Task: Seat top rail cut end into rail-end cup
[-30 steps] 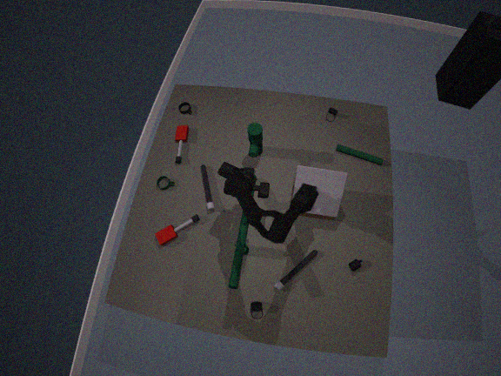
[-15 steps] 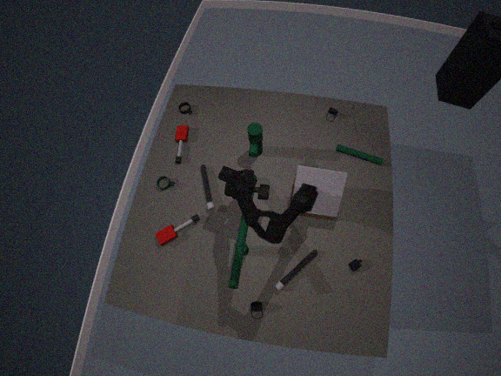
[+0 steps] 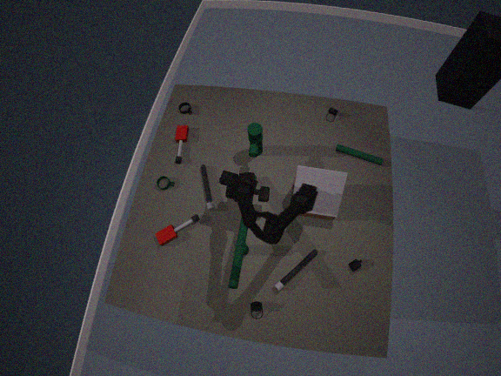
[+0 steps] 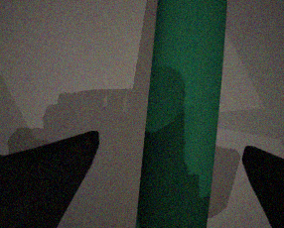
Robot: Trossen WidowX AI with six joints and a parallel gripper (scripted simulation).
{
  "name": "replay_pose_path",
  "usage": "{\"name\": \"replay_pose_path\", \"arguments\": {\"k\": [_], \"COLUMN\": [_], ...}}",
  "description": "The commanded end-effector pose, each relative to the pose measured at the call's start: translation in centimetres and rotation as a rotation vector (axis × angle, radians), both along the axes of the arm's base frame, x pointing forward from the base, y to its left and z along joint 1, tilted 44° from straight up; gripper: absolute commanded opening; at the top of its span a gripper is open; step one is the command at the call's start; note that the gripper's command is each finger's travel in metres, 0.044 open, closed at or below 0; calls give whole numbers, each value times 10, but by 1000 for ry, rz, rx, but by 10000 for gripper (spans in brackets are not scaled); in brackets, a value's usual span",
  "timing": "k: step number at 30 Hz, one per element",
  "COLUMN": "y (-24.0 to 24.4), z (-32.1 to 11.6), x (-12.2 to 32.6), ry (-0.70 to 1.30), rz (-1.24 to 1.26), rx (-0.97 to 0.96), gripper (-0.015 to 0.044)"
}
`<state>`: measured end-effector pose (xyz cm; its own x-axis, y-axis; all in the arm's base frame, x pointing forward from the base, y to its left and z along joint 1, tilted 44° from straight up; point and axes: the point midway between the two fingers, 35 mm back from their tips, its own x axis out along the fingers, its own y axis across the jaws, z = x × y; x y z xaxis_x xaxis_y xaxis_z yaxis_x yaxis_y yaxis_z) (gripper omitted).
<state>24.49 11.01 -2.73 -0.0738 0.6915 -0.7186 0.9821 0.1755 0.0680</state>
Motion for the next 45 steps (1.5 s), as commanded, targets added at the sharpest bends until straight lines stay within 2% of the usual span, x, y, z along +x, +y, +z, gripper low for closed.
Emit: {"name": "replay_pose_path", "arguments": {"k": [1, 11, 19, 24, 30, 41, 45], "y": [3, 3, 3, -1, -13, -71, -75], "z": [-3, -3, -3, 0, 5, 36, 38], "x": [-1, -1, -1, -2, 2, 10, 9], "ry": [7, 7, 7, 7, -8, -47, -48], "rz": [-5, -5, -5, -5, -9, -18, -18], "rx": [5, 5, 5, 4, -50, -309, -324], "gripper": [440, 177, 124, 0, 0, 0, 0]}}
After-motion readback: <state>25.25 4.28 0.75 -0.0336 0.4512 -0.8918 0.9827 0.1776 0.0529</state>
